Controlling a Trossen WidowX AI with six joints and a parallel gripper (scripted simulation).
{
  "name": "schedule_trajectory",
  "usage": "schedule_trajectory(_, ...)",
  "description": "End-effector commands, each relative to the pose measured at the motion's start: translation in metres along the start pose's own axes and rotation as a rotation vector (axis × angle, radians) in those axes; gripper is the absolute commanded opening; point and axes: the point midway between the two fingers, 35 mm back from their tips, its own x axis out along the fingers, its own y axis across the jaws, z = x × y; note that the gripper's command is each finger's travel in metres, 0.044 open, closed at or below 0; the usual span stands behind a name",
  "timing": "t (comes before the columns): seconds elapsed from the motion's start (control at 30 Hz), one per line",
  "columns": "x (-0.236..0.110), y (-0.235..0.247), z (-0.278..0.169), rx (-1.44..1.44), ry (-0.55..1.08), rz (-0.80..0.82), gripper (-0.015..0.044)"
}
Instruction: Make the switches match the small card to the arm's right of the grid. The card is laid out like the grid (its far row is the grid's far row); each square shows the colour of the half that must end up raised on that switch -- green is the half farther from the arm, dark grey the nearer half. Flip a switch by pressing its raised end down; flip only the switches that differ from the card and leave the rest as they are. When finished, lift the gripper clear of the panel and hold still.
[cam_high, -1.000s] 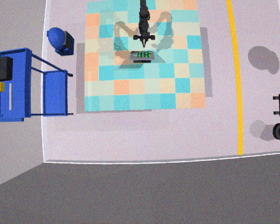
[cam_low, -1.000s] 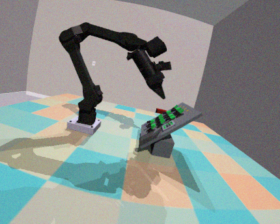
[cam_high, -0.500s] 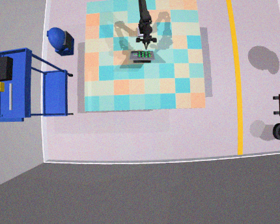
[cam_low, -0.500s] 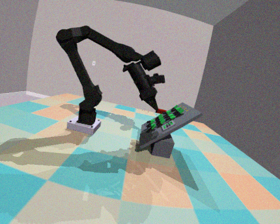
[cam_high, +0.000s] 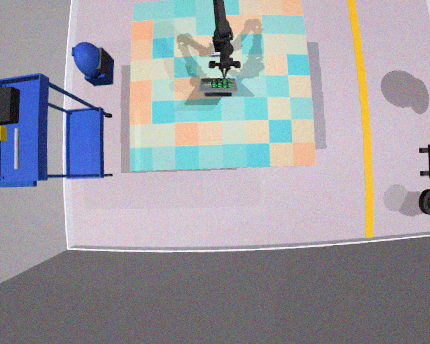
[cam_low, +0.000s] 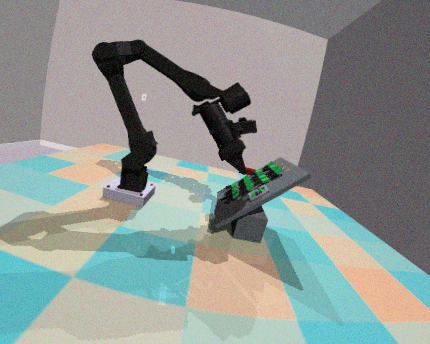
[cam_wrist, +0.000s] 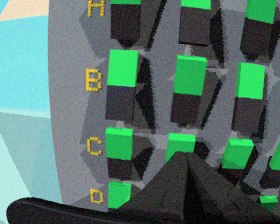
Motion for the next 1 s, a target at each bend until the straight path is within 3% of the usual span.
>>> schedule_trajectory(0.0,0.0068,0.0002,-0.0029,-0.005,0.009,0.002,0.0000)
schedule_trajectory(0.97,0.0126,0.0002,-0.0028,-0.005,0.009,0.002,0.0000)
